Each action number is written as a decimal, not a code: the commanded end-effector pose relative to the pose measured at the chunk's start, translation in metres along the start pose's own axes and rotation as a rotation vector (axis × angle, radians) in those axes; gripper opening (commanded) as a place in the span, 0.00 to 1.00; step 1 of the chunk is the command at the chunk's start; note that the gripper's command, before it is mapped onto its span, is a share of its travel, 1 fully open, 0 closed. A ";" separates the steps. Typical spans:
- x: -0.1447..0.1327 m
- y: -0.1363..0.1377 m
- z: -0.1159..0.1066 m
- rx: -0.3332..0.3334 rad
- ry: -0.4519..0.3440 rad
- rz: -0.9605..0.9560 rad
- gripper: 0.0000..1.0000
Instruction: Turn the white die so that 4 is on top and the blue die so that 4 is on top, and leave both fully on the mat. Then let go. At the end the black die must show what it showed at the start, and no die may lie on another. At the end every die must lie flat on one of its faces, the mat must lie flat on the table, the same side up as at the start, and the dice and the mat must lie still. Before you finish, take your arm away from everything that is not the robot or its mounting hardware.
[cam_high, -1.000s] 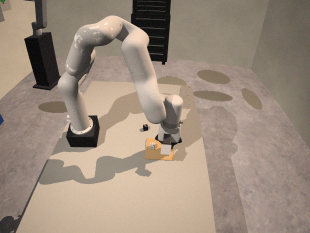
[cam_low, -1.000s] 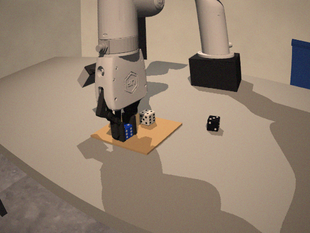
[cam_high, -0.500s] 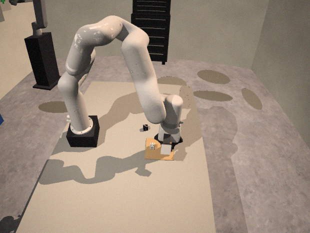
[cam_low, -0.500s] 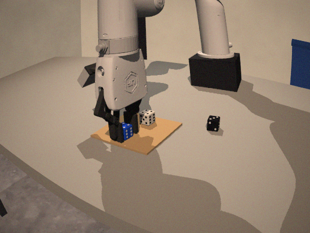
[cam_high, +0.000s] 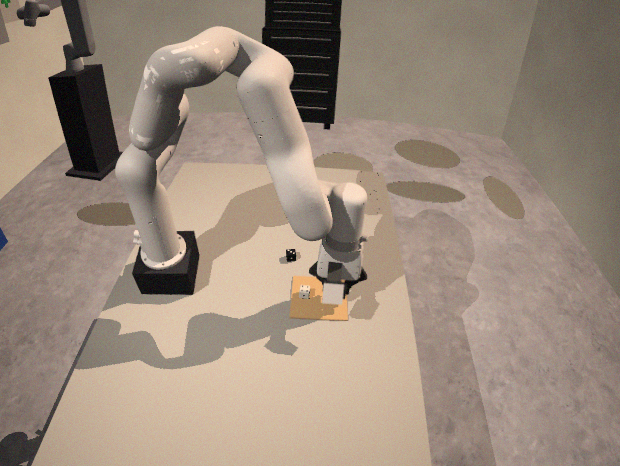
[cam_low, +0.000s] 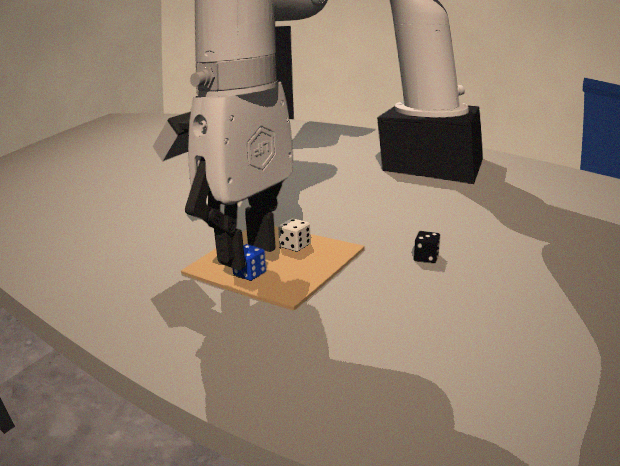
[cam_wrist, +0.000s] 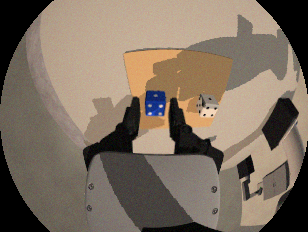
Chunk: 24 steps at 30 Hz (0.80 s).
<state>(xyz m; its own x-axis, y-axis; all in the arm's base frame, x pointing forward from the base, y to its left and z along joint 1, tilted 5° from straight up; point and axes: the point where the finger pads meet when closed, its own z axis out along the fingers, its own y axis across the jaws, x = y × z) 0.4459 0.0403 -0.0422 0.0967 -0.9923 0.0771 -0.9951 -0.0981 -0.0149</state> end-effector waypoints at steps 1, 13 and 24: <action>0.000 -0.001 -0.017 0.002 0.000 0.000 0.42; 0.000 -0.001 -0.071 0.002 0.000 0.000 0.42; 0.000 -0.001 -0.075 0.002 0.000 0.000 1.00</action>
<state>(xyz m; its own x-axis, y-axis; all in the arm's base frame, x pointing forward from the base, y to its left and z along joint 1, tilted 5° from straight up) 0.4433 0.0456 0.0304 0.0968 -0.9923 0.0771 -0.9951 -0.0980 -0.0121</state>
